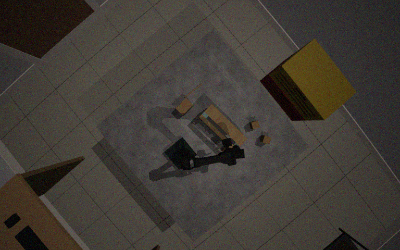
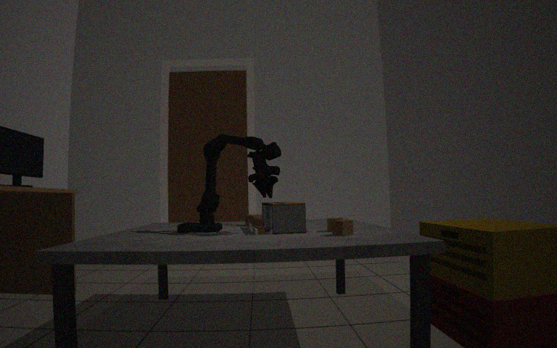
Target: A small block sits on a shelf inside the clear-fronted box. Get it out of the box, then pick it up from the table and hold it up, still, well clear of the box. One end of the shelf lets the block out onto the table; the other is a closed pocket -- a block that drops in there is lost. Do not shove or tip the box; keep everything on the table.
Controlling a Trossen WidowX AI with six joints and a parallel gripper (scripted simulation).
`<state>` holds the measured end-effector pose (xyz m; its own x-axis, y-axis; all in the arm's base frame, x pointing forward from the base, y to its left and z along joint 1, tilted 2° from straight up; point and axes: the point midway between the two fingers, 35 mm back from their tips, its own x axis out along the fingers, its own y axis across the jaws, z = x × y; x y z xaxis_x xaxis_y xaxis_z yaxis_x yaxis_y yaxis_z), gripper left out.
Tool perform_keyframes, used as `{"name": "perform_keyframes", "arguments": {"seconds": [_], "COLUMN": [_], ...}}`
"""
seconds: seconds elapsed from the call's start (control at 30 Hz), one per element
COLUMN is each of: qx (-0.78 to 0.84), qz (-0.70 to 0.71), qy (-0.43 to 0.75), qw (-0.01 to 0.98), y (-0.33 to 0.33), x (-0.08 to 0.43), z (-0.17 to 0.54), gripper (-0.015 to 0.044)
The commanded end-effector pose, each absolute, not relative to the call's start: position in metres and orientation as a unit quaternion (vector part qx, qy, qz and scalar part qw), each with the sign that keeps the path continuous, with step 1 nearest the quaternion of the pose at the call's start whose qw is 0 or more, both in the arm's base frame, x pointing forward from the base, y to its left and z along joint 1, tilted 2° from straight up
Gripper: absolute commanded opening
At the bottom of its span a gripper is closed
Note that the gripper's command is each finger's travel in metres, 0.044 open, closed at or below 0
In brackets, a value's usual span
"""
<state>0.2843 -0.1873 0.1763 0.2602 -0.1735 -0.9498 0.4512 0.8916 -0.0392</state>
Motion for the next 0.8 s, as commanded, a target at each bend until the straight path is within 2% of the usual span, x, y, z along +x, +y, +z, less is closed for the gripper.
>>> {"name": "perform_keyframes", "arguments": {"seconds": [0.0,0.4,0.77], "qx": [0.495,0.749,0.852], "qz": [-0.391,-0.499,-0.521], "qy": [0.428,0.231,0.038], "qw": [0.648,0.37,0.045], "y": [-0.192,-0.199,-0.204], "x": [0.274,0.264,0.256], "z": [0.175,0.177,0.181], "gripper": [0.0285,0.0285,0.0285]}}
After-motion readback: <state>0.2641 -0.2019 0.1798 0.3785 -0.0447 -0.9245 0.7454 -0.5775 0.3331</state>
